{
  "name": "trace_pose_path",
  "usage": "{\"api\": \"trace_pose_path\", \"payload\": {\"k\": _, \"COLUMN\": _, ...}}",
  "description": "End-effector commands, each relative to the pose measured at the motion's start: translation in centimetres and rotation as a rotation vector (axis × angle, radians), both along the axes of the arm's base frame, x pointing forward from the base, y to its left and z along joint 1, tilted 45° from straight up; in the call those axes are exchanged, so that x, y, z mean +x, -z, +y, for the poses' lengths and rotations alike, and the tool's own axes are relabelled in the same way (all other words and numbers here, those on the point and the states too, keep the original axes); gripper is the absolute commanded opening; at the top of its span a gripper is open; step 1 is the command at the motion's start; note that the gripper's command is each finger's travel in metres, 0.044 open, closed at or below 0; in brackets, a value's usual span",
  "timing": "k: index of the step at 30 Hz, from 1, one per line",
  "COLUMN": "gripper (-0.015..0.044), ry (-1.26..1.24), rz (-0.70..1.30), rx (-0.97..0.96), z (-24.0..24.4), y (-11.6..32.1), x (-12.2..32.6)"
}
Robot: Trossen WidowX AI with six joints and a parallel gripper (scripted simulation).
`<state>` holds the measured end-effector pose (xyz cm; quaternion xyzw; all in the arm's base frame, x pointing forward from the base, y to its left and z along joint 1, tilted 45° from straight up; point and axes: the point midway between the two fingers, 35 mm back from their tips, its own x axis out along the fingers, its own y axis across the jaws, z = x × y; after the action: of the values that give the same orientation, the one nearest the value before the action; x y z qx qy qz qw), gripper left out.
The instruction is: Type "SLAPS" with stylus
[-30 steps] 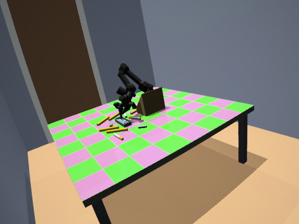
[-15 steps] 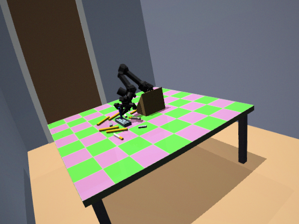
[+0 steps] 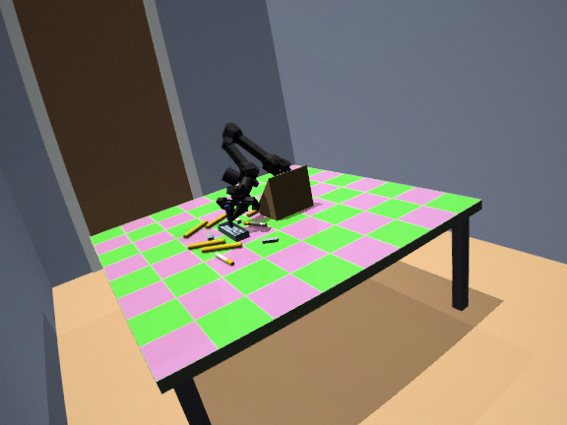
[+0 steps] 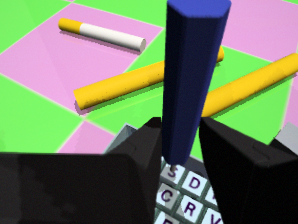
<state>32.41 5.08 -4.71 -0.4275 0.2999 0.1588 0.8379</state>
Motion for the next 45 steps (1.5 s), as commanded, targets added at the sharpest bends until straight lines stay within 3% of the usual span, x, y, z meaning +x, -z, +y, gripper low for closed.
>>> {"api": "trace_pose_path", "payload": {"k": 1, "gripper": 0.0081, "ry": -0.006, "rz": 0.002, "rx": 0.000, "z": -0.1, "y": 0.2, "x": -0.1}}
{"api": "trace_pose_path", "payload": {"k": 24, "gripper": 0.0081, "ry": -0.006, "rz": 0.002, "rx": 0.000, "z": -0.4, "y": 0.5, "x": 0.0}}
{"api": "trace_pose_path", "payload": {"k": 45, "gripper": 0.0078, "ry": -0.011, "rz": 0.006, "rx": 0.000, "z": 2.1, "y": -1.8, "x": -0.3}}
